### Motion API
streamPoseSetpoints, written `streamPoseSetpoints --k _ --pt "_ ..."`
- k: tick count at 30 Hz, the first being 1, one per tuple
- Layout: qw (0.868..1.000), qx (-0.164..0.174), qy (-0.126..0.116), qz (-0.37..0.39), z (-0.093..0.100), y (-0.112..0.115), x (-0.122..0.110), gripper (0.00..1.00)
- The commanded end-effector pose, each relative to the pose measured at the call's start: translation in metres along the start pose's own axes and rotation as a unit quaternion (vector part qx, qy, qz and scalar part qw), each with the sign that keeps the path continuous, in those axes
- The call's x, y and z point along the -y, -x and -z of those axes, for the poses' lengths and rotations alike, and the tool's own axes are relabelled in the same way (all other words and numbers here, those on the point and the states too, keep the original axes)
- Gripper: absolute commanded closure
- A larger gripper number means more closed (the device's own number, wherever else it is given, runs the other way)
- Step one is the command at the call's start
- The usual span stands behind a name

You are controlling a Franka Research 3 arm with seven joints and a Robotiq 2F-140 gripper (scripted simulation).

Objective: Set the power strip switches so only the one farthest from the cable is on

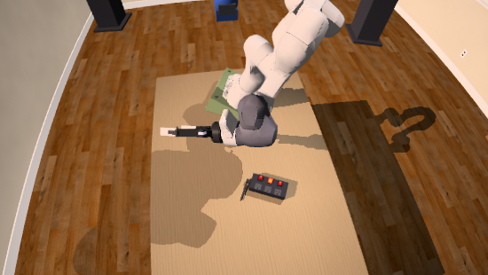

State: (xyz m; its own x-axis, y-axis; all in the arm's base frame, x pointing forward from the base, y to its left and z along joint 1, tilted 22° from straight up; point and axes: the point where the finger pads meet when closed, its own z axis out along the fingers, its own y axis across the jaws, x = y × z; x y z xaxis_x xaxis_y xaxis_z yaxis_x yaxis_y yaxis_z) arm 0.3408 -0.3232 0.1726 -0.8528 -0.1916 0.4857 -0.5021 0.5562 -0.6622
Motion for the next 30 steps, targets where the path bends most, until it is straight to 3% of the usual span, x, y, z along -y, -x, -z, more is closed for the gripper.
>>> streamPoseSetpoints --k 1,6,11,15,16,20,21,26,27,30 --pt "1.000 0.000 0.000 0.000 0.000 0.000 0.000 0.00" --pt "1.000 0.007 0.008 0.015 0.005 0.005 -0.005 0.00" --pt "0.993 0.051 0.044 0.097 0.035 0.033 -0.031 0.00" --pt "0.993 0.051 0.044 0.097 0.035 0.033 -0.031 0.00" --pt "0.987 0.071 0.056 0.130 0.048 0.044 -0.042 0.00" --pt "0.987 0.071 0.056 0.130 0.048 0.044 -0.042 0.00" --pt "0.979 0.096 0.068 0.166 0.064 0.056 -0.053 0.00" --pt "0.979 0.096 0.068 0.166 0.064 0.056 -0.053 0.00" --pt "0.968 0.124 0.078 0.205 0.081 0.069 -0.066 0.00" --pt "0.968 0.124 0.078 0.205 0.081 0.069 -0.066 0.00"
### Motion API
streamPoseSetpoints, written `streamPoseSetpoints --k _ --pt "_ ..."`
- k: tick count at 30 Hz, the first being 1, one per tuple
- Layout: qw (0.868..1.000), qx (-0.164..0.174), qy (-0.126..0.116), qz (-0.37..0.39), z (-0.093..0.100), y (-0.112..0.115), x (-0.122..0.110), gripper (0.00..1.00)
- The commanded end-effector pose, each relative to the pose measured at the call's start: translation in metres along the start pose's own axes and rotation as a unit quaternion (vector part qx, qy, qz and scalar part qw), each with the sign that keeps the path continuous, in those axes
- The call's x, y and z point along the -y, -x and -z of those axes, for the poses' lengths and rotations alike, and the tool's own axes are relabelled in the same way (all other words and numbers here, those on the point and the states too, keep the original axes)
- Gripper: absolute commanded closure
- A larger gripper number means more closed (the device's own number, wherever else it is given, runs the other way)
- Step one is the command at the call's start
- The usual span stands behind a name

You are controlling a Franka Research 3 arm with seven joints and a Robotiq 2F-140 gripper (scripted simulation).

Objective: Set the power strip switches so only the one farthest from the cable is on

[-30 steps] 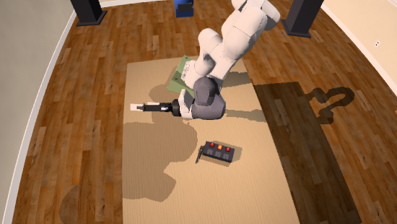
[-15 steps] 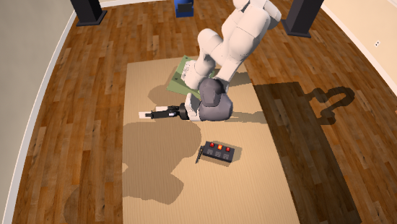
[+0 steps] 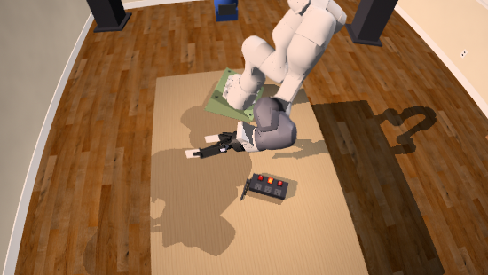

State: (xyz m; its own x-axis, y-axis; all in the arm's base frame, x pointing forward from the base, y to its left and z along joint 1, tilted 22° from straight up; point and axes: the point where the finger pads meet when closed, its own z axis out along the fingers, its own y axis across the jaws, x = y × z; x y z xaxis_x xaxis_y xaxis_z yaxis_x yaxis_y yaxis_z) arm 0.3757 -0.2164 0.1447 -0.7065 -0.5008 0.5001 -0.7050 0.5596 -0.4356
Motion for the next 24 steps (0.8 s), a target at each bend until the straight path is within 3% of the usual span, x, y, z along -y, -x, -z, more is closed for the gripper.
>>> streamPoseSetpoints --k 1,2,3,9,10,15,16,23,24 --pt "0.997 0.019 0.017 0.069 0.004 0.008 -0.004 0.00" --pt "0.997 0.019 0.017 0.069 0.004 0.008 -0.004 0.00" --pt "0.992 0.050 0.026 0.113 0.019 0.028 -0.015 0.00" --pt "0.992 0.050 0.026 0.113 0.019 0.028 -0.015 0.00" --pt "0.983 0.084 0.032 0.159 0.035 0.049 -0.026 0.00" --pt "0.983 0.084 0.032 0.159 0.035 0.049 -0.026 0.00" --pt "0.971 0.120 0.036 0.205 0.053 0.070 -0.038 0.00" --pt "0.971 0.120 0.036 0.205 0.053 0.070 -0.038 0.00" --pt "0.955 0.157 0.035 0.250 0.073 0.091 -0.050 0.00"
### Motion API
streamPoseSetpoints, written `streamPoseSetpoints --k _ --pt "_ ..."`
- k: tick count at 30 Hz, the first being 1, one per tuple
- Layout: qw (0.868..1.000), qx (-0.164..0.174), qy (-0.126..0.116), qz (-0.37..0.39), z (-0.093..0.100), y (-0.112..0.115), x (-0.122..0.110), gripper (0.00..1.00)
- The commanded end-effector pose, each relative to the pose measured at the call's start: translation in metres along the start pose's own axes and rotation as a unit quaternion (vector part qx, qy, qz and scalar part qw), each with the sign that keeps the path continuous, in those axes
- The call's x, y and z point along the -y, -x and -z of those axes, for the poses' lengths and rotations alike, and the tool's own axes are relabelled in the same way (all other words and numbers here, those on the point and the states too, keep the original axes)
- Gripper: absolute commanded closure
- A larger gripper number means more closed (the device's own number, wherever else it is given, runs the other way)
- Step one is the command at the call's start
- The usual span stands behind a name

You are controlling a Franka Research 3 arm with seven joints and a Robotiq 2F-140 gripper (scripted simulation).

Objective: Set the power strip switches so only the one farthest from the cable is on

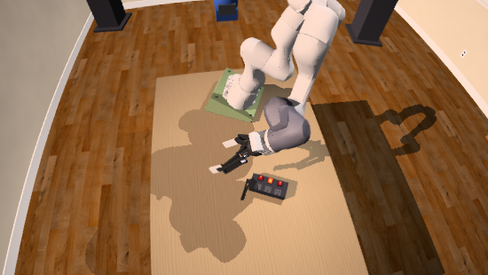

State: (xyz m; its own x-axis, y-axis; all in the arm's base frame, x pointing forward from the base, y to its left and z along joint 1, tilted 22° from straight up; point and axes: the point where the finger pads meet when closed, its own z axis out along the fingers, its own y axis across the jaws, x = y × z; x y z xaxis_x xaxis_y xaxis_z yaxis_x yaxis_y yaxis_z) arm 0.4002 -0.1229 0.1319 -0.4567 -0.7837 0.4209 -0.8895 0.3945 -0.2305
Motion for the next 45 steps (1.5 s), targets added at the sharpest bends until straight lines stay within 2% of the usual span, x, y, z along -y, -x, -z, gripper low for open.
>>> streamPoseSetpoints --k 1,5,6,12,13,19,20,26,27,33,34,40,41,45 --pt "0.994 0.044 0.005 0.097 0.013 0.026 -0.003 0.00" --pt "0.994 0.044 0.005 0.097 0.013 0.026 -0.003 0.00" --pt "0.986 0.080 0.001 0.145 0.028 0.052 -0.008 0.00" --pt "0.986 0.080 0.001 0.145 0.028 0.052 -0.008 0.00" --pt "0.975 0.115 -0.007 0.190 0.043 0.076 -0.014 0.00" --pt "0.975 0.115 -0.007 0.190 0.043 0.076 -0.014 0.00" --pt "0.961 0.147 -0.017 0.232 0.058 0.099 -0.019 0.00" --pt "0.961 0.147 -0.017 0.232 0.058 0.099 -0.019 0.00" --pt "0.946 0.176 -0.028 0.270 0.073 0.119 -0.025 0.00" --pt "0.946 0.176 -0.028 0.270 0.073 0.119 -0.025 0.00" --pt "0.930 0.202 -0.040 0.304 0.087 0.136 -0.030 0.00" --pt "0.930 0.202 -0.040 0.304 0.087 0.136 -0.030 0.00" --pt "0.914 0.224 -0.053 0.333 0.100 0.151 -0.035 0.00" --pt "0.914 0.224 -0.053 0.333 0.100 0.151 -0.035 0.00"
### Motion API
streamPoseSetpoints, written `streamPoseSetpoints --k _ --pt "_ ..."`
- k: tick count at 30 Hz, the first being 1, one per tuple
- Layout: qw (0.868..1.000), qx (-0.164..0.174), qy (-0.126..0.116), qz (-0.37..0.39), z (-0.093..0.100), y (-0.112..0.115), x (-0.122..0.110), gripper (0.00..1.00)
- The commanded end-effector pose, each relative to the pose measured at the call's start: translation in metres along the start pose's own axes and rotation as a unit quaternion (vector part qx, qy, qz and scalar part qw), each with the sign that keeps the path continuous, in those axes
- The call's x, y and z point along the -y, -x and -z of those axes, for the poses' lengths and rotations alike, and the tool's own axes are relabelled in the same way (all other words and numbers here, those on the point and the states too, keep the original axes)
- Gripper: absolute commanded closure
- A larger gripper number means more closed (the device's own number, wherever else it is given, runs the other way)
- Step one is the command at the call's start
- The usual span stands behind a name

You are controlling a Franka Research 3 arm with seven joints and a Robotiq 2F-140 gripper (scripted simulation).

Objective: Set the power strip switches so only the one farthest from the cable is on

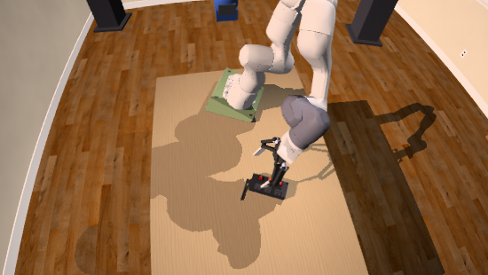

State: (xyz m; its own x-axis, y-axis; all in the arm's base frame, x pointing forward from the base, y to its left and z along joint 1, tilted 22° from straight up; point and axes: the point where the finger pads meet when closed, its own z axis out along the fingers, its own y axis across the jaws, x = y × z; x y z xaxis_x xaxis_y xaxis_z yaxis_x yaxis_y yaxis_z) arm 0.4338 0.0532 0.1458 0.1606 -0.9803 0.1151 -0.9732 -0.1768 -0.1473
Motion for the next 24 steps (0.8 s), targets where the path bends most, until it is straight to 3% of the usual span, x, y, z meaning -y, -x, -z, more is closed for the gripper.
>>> streamPoseSetpoints --k 1,2,8,9,14,15,24 --pt "0.999 0.014 -0.005 0.048 0.002 0.003 0.004 0.00" --pt "0.996 0.032 -0.017 0.076 0.007 0.019 0.009 0.00" --pt "0.996 0.032 -0.017 0.076 0.007 0.019 0.009 0.00" --pt "0.994 0.046 -0.027 0.099 0.011 0.031 0.013 0.00" --pt "0.994 0.046 -0.027 0.099 0.011 0.031 0.013 0.00" --pt "0.991 0.056 -0.035 0.117 0.014 0.041 0.016 0.00" --pt "0.987 0.069 -0.045 0.138 0.019 0.053 0.019 0.00"
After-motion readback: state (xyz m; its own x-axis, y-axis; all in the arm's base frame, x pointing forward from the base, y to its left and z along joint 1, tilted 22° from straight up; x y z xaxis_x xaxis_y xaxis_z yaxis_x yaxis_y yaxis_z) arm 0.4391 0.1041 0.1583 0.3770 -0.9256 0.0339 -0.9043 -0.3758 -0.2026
